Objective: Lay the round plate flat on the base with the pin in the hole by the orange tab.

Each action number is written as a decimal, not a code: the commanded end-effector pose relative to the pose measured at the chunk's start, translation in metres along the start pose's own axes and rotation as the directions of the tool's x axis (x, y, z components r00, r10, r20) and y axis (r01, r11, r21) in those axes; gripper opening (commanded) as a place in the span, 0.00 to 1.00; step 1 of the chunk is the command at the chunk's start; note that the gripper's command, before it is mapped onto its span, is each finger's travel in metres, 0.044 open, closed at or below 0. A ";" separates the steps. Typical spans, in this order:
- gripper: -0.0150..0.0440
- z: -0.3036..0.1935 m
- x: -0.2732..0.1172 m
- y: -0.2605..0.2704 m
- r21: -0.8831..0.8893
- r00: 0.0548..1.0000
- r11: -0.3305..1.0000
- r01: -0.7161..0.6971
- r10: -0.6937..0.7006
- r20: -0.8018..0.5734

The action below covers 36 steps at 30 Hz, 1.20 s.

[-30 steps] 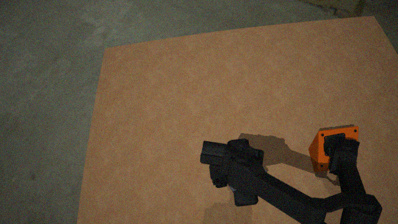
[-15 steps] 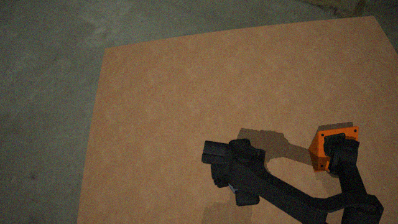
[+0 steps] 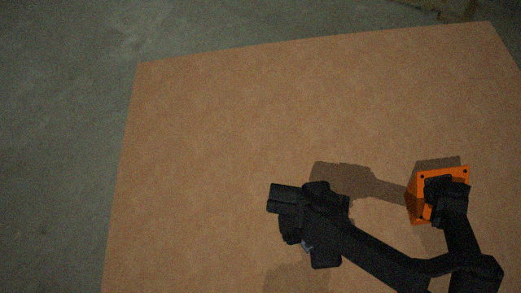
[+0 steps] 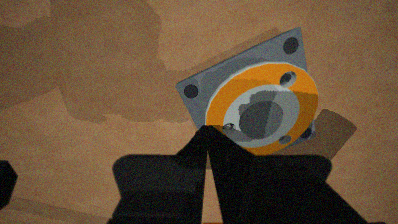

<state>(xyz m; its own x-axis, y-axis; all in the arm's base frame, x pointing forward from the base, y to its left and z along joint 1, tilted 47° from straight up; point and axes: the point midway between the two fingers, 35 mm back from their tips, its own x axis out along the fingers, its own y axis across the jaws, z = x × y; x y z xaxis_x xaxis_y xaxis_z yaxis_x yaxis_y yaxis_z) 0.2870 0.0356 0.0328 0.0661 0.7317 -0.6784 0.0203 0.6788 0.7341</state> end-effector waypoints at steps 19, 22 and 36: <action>0.25 -0.009 -0.046 -0.002 0.008 1.000 1.000 0.003 -0.003 -0.012; 0.25 -0.009 -0.038 -0.002 0.014 1.000 1.000 0.000 0.001 -0.012; 0.25 -0.009 -0.038 -0.002 0.014 1.000 1.000 0.000 0.001 -0.012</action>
<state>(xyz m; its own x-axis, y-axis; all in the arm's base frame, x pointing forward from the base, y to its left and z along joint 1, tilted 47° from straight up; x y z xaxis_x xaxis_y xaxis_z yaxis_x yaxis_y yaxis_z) 0.2750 0.0063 0.0573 0.0535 0.7327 -0.6785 0.0315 0.6779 0.7345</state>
